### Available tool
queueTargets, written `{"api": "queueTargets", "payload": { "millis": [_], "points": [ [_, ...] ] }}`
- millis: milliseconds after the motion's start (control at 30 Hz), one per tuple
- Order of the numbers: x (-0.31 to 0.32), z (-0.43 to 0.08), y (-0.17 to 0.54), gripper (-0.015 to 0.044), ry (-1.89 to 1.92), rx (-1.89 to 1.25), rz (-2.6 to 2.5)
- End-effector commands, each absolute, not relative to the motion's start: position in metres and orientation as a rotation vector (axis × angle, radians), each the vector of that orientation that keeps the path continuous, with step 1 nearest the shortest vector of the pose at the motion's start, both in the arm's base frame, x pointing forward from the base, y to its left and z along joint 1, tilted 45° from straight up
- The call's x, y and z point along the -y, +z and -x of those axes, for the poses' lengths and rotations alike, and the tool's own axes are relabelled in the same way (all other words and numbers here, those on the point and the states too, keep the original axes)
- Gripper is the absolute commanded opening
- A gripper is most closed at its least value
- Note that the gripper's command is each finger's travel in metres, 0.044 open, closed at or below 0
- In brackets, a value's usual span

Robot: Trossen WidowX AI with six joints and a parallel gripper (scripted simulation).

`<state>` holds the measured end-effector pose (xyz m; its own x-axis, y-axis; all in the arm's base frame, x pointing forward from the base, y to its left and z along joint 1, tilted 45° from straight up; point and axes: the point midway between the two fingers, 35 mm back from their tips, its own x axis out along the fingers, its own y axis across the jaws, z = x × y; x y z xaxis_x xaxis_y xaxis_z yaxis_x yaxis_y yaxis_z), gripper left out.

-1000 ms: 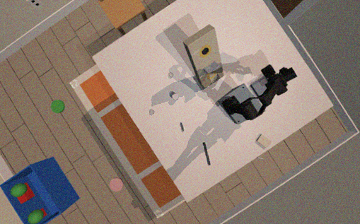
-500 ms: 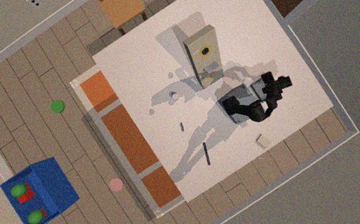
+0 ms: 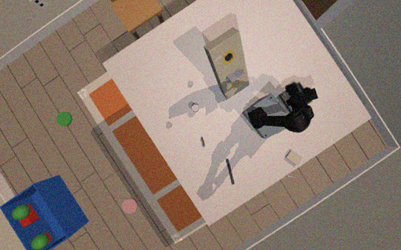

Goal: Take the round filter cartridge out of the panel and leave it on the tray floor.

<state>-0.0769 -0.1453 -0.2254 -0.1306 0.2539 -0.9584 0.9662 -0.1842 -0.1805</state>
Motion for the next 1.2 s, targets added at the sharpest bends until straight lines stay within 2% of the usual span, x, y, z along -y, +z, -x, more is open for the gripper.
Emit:
{"api": "queueTargets", "payload": {
  "millis": [0, 500, 767, 1167],
  "points": [
    [0.147, 0.077, -0.225, 0.0053, -1.363, -1.404, -1.467],
    [0.147, 0.077, -0.225, 0.0440, -1.363, -1.404, -1.467],
    [0.195, 0.077, -0.177, 0.0440, -1.362, -1.403, -1.467],
    [0.193, 0.079, -0.182, 0.0440, -1.372, -1.400, -1.450]
  ]
}}
